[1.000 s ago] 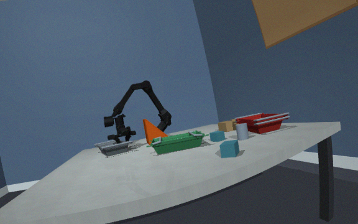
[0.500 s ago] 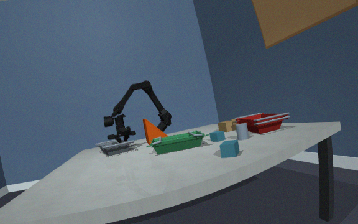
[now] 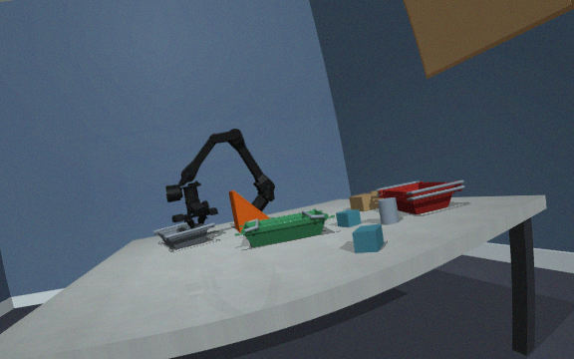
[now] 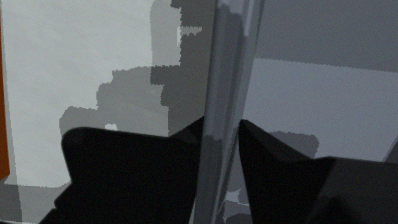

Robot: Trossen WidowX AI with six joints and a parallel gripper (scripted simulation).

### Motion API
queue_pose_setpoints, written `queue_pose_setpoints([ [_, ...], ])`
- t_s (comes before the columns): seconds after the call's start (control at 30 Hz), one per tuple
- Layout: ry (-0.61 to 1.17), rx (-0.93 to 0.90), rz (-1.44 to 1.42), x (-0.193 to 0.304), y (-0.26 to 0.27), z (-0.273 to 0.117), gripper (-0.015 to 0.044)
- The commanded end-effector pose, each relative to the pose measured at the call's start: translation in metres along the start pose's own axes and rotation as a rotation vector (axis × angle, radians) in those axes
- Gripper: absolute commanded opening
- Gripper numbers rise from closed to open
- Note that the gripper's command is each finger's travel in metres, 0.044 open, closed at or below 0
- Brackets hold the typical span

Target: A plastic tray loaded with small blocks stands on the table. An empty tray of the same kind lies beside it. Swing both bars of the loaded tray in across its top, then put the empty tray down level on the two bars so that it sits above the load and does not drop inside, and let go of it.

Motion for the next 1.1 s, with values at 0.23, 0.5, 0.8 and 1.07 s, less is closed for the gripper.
queue_pose_setpoints([
  [0.23,0.001,-0.002,0.0,0.0,0.001,-0.071,0.0],
  [0.5,0.001,-0.002,0.0,0.0,0.001,-0.072,0.0],
  [0.8,0.001,-0.001,0.0,0.001,-0.005,-0.078,0.0],
  [1.07,0.001,0.001,0.0,0.005,-0.023,-0.099,0.0],
])
Point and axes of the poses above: the point midway between the two fingers, 35 mm back from their tips, its own z axis out along the fingers, its own y axis across the jaws, x = y × z, the point moved 8 cm from there along -z, back along the fingers
